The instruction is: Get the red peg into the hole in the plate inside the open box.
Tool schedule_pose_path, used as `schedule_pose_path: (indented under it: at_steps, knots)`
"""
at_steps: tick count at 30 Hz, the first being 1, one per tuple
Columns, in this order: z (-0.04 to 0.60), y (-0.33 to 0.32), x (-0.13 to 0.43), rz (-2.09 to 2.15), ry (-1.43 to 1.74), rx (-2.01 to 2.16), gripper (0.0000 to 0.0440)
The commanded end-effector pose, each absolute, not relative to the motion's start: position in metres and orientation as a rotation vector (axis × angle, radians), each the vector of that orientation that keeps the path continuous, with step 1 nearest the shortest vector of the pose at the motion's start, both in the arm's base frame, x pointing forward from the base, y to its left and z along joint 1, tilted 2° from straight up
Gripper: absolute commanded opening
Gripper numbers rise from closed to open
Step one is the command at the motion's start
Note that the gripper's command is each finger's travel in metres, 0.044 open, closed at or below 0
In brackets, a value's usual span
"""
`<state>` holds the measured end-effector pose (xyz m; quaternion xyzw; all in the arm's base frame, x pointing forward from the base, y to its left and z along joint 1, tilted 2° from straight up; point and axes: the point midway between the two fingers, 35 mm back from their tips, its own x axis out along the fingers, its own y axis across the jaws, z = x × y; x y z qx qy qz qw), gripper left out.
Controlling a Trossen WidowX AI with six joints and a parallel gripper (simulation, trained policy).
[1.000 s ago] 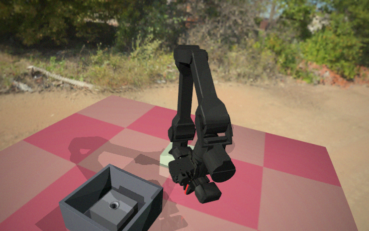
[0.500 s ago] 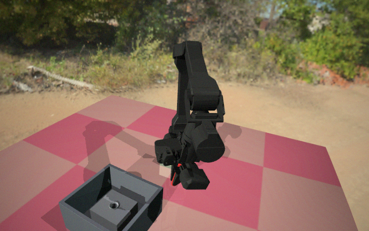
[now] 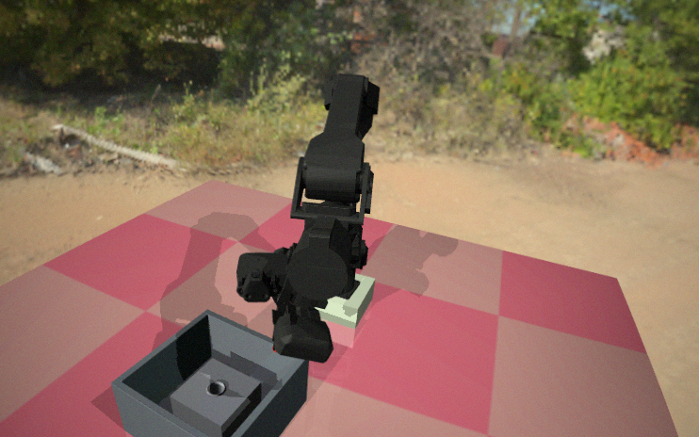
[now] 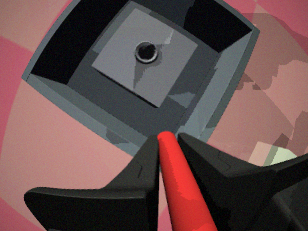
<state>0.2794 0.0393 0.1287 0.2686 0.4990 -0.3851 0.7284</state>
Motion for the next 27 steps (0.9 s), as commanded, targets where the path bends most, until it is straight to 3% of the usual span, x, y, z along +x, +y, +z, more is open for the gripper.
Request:
schedule_pose_path:
  at_steps: [1,27]
  knots:
    - [0.128,0.022,0.295,-0.866,1.074,0.602,0.0]
    - [0.07,-0.036,0.336,-0.738,1.215,0.544,0.0009]
